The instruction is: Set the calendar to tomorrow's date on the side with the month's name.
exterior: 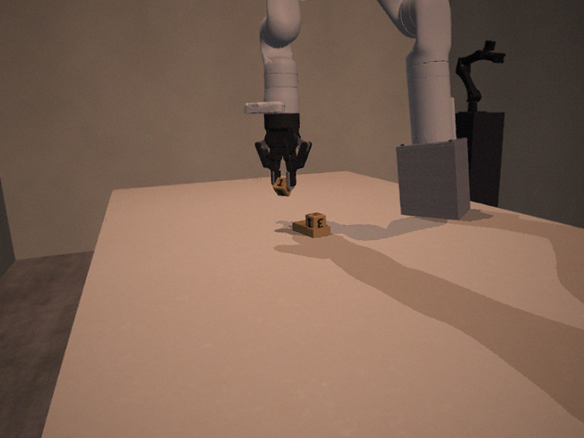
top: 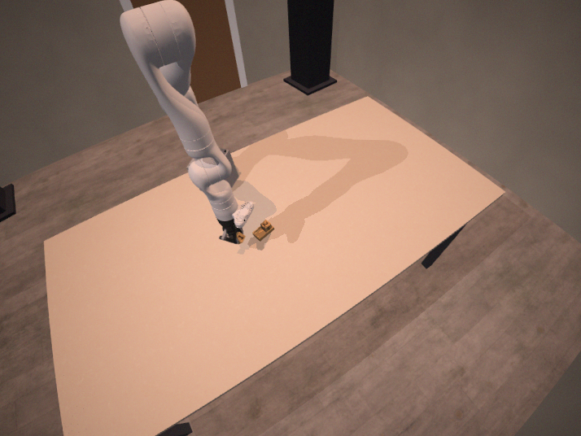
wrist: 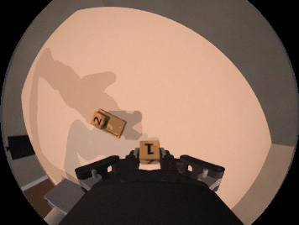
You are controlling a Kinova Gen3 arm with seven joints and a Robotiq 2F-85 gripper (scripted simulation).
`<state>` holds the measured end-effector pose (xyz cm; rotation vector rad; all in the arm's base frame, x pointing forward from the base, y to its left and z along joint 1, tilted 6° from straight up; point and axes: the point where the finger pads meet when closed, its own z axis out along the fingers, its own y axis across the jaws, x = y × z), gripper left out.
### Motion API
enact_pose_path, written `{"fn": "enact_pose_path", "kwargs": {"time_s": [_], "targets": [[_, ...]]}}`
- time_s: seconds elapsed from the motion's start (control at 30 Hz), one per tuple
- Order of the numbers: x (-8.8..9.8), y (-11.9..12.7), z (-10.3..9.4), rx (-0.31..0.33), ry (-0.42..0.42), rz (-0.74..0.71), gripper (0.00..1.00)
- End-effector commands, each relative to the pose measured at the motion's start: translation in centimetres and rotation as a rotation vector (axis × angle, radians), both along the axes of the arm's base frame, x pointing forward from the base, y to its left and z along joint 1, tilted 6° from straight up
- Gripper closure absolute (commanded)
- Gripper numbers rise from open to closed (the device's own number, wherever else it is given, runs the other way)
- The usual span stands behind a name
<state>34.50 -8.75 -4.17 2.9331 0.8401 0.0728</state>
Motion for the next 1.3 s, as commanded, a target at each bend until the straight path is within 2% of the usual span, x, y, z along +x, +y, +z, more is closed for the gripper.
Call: {"fn": "enact_pose_path", "kwargs": {"time_s": [0.0,0.17,0.67,1.27], "targets": [[-0.31,-0.31,-0.25,0.011,-0.013,0.011,0.74],[-0.44,-0.42,-0.41,0.027,-0.035,0.015,0.74],[-0.4,-0.3,-0.09,0.114,-0.182,0.029,0.74],[-0.35,-0.32,0.02,0.13,-0.213,0.032,0.74]]}}
